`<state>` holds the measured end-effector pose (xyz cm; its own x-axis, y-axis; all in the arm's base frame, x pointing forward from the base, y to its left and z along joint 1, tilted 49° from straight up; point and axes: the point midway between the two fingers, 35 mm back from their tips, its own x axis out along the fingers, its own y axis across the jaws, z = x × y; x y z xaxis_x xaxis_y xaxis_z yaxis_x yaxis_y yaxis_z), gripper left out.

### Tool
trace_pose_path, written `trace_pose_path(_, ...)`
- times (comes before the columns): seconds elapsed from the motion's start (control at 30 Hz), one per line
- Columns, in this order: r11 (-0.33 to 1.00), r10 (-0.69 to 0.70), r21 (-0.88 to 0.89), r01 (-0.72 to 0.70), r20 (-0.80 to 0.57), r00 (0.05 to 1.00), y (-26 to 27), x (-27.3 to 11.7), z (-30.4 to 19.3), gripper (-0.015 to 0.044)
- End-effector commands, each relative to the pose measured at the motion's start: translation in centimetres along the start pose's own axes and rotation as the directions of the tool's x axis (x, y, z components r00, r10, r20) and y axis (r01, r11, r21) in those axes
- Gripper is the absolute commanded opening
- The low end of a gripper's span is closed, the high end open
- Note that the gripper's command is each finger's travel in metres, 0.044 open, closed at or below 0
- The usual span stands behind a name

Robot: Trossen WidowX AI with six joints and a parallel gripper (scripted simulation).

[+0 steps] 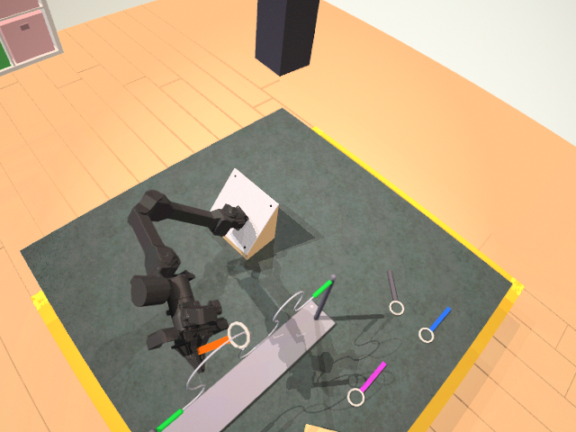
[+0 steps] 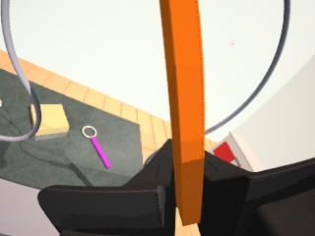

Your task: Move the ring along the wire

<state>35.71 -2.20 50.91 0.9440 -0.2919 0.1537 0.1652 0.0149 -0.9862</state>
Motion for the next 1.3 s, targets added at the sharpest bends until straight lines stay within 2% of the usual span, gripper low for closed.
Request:
trace_pose_path(0.0, 0.999, -0.021, -0.048, 0.022, 0.012, 1.0, -0.2, 0.0, 0.1, -0.015)
trace_pose_path(1.0, 0.911, -0.162, -0.369, 0.183, 0.088, 0.983, -1.7, 0.0, 0.4, -0.015)
trace_pose_path(1.27, 0.862, -0.23, -0.456, 0.223, 0.04, 0.972, -2.0, -1.1, 0.5, -0.015)
